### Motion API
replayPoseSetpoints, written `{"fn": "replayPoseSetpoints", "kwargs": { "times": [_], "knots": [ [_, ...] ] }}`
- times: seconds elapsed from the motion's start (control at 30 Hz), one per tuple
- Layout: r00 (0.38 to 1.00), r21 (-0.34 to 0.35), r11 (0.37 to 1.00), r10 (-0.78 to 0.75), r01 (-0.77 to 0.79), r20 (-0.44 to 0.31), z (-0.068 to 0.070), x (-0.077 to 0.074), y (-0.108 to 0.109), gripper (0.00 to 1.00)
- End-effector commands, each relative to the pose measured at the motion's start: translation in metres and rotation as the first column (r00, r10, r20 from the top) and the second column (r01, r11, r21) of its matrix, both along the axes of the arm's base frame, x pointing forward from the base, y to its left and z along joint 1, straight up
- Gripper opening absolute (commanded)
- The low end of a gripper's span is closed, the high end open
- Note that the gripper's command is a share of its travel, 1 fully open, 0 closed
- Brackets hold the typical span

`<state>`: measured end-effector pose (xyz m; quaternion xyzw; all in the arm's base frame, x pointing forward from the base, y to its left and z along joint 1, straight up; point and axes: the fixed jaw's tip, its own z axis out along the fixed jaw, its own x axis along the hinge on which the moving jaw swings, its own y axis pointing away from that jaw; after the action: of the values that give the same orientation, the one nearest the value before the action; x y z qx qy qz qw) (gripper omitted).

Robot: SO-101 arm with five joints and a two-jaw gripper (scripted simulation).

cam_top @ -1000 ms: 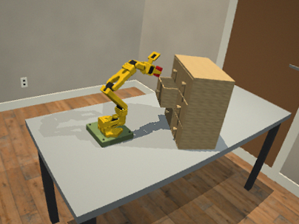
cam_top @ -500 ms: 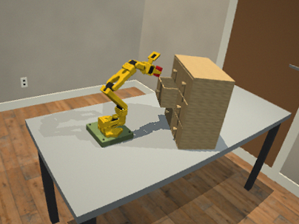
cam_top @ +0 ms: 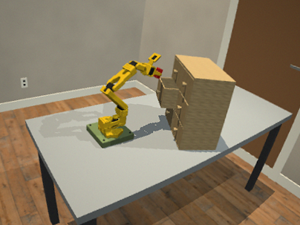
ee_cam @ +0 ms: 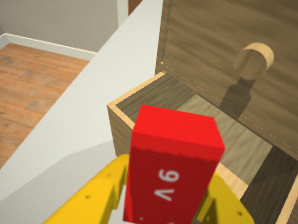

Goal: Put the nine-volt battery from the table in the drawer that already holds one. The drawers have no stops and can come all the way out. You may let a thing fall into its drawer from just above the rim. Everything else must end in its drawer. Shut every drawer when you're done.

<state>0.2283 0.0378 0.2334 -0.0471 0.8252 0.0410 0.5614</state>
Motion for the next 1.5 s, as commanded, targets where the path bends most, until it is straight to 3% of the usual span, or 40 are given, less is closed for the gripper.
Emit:
{"fn": "replayPoseSetpoints", "kwargs": {
  "times": [0.0,0.97,1.17,1.37,1.47],
  "knots": [
    [1.000,-0.003,1.000,0.002,-0.002,0.025,0.004,-0.002,0.000,0.00],
    [1.000,-0.003,1.000,0.002,-0.002,0.025,0.006,-0.003,-0.001,0.00],
    [1.000,-0.004,1.000,-0.001,0.001,0.025,0.004,0.036,0.004,0.00],
    [1.000,-0.005,1.000,-0.003,0.003,0.026,-0.009,0.074,0.008,0.00],
    [1.000,-0.005,1.000,-0.003,0.003,0.026,-0.009,0.074,0.008,0.00]
  ]
}}
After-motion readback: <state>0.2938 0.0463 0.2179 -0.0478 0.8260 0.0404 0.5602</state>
